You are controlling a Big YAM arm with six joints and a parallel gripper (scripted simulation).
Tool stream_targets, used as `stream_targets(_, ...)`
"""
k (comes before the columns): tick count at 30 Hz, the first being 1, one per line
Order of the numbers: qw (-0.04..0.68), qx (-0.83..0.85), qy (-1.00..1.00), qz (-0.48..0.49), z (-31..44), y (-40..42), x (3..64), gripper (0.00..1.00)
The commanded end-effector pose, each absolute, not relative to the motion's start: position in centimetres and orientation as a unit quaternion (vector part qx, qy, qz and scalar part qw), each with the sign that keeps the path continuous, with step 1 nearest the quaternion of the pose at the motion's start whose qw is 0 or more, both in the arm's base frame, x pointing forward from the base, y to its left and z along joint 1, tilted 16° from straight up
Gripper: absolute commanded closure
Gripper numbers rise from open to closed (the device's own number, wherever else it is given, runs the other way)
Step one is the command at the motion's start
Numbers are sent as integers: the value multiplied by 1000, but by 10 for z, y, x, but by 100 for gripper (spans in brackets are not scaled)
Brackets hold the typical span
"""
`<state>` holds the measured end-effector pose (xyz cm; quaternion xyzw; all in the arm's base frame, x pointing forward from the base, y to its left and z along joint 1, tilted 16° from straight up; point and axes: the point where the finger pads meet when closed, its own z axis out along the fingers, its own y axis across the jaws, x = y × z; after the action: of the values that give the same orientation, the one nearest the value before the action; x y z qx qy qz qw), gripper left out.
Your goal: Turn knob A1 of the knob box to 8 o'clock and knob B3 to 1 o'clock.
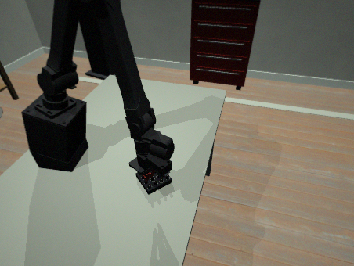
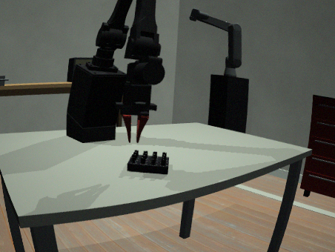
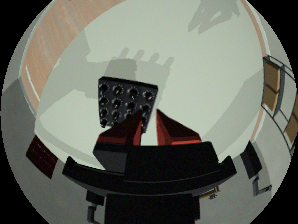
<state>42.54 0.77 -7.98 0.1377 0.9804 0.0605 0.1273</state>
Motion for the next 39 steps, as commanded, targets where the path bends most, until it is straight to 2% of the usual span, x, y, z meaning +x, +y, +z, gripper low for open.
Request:
stream_targets(1,127,214,966,69,-72,6,425,81)
stream_targets(39,81,646,749,122,-63,7,424,81)
